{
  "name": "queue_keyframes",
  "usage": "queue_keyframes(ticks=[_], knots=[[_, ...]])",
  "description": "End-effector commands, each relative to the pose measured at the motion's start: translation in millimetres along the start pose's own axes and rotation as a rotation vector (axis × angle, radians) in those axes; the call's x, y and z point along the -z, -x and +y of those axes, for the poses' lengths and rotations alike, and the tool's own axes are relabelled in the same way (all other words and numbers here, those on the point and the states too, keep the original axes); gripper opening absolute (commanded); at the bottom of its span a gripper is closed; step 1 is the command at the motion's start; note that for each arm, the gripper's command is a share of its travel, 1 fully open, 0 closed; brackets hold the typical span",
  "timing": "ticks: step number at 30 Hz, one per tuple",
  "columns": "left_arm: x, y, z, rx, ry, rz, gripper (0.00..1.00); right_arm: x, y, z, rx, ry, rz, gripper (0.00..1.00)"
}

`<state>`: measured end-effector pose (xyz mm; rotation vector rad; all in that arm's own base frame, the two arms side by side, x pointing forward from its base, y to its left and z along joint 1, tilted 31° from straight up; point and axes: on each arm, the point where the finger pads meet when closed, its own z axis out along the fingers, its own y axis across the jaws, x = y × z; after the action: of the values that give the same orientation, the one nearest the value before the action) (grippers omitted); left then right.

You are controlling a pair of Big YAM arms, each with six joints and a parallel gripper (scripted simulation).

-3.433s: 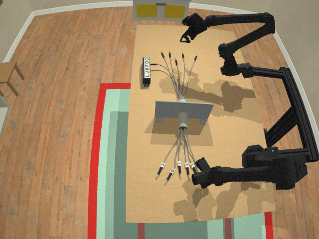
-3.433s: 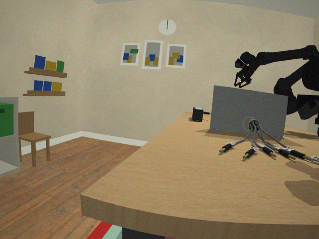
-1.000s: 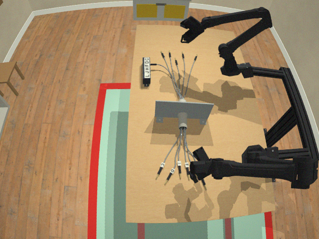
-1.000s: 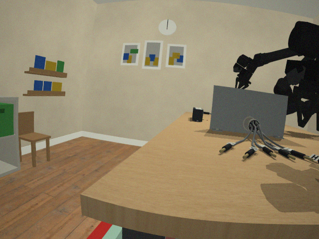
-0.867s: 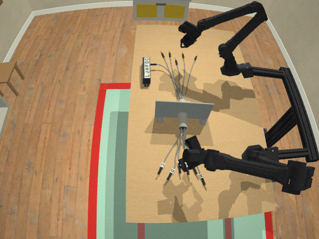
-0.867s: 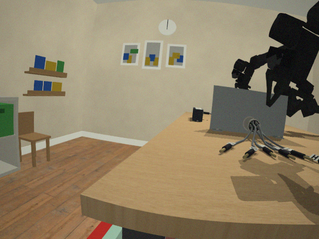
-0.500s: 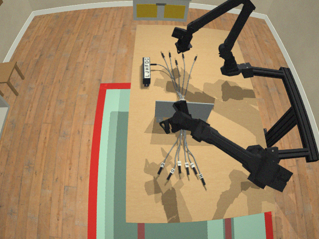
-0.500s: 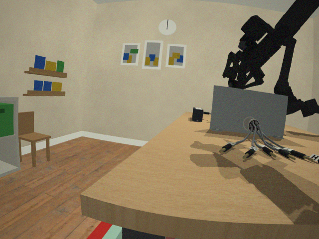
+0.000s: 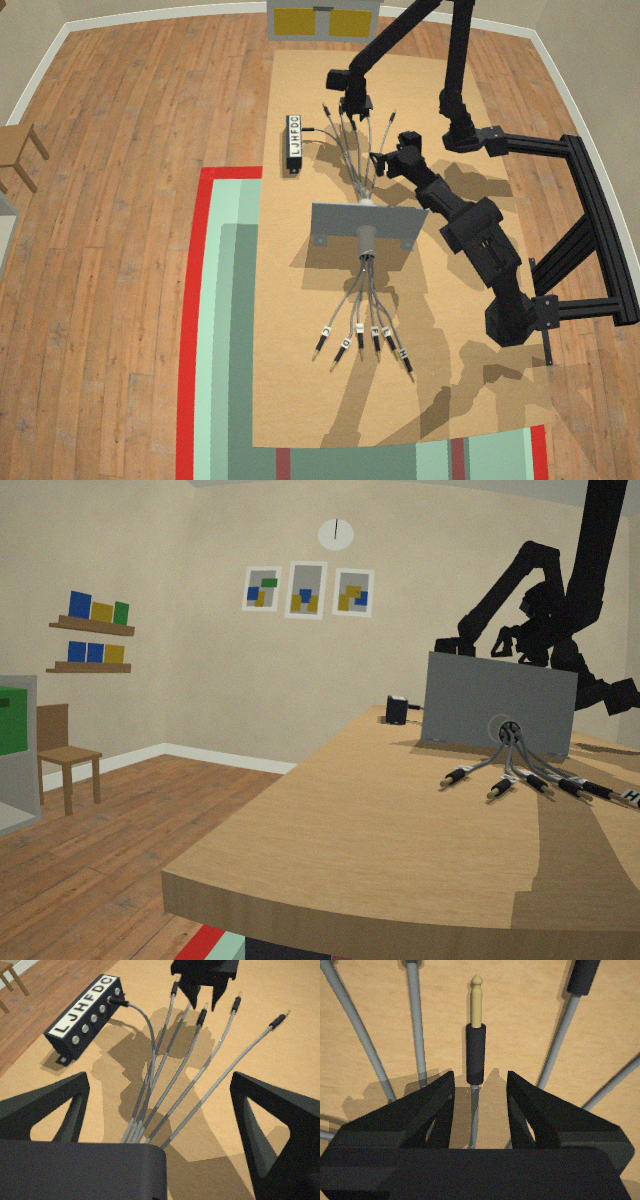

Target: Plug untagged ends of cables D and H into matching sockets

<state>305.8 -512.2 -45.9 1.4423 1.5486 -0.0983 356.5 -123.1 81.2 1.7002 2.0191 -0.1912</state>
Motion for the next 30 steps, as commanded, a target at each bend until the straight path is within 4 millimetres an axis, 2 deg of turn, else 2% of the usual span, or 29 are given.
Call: queue_keyframes(ticks=[1, 5, 9, 11, 16, 23, 25, 26, 30], knots=[[-24.3, 31.4, -15.8, 0.083, 0.024, -0.107, 1.00, -0.7, 12.4, 12.6, -0.049, 0.002, 0.002, 0.35], [-29.7, 30.0, -63.7, 0.085, -0.021, -0.144, 1.00, -5.7, 8.9, 7.7, -0.040, -0.009, 0.007, 0.35], [-30.7, 28.4, -80.9, 0.065, -0.037, -0.155, 1.00, -5.7, 9.0, 7.7, -0.040, -0.009, 0.007, 0.35], [-33.9, 20.2, -73.4, 0.064, -0.030, -0.133, 1.00, -5.7, 9.0, 7.7, -0.040, -0.009, 0.007, 0.35], [-33.7, 21.0, -72.9, 0.064, -0.030, -0.135, 1.00, -5.7, 9.0, 7.7, -0.040, -0.009, 0.007, 0.35], [-33.7, 20.8, -73.0, 0.064, -0.030, -0.134, 1.00, -16.6, 12.6, 11.7, -0.033, 0.001, 0.003, 0.35], [-27.4, 21.7, -70.2, 0.065, -0.030, -0.135, 1.00, -19.7, 13.0, 11.8, -0.033, 0.001, 0.003, 0.35], [-27.4, 21.7, -70.2, 0.065, -0.030, -0.135, 1.00, -23.9, 8.6, 5.0, -0.028, -0.011, 0.009, 0.35], [-27.4, 21.7, -70.2, 0.065, -0.030, -0.135, 1.00, -30.0, 8.5, 4.8, -0.028, -0.012, 0.009, 0.35]])
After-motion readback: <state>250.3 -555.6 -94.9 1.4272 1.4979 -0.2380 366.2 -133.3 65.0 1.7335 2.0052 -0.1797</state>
